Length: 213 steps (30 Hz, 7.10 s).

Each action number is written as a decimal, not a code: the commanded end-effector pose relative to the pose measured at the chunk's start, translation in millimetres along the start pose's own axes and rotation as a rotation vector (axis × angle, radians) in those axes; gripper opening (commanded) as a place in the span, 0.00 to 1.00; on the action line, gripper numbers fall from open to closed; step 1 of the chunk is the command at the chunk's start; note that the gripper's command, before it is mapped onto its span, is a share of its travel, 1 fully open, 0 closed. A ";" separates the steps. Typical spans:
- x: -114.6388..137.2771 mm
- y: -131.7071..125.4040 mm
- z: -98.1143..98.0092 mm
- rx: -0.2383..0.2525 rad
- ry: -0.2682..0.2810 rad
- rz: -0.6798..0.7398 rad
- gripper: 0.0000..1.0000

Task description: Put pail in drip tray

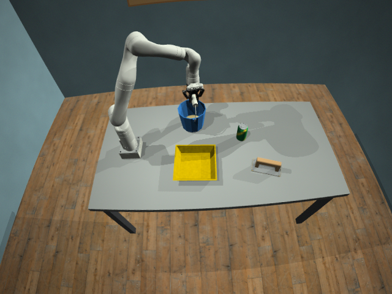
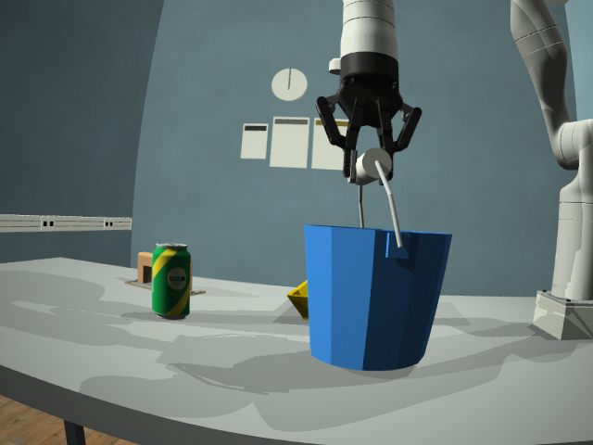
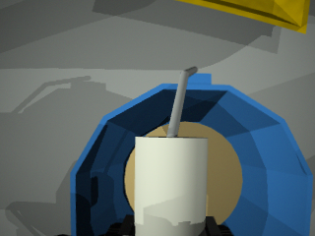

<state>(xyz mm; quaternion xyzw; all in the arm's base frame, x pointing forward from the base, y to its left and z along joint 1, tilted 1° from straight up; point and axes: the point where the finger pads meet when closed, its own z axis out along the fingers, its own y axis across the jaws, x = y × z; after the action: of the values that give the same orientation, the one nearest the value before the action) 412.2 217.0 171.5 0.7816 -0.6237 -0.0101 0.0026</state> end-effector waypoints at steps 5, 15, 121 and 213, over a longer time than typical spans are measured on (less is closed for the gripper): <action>-0.3 -1.2 -12.9 0.006 -0.001 0.000 0.10; -0.3 -1.1 -27.3 0.006 -0.001 0.000 0.10; -0.2 -0.8 -75.5 0.006 -0.002 0.000 0.10; 143.8 21.2 -75.1 0.006 -0.002 0.000 0.10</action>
<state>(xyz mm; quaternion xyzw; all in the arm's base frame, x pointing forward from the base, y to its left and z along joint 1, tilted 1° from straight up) 423.3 82.6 243.9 0.7857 -0.6185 -0.0099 0.0010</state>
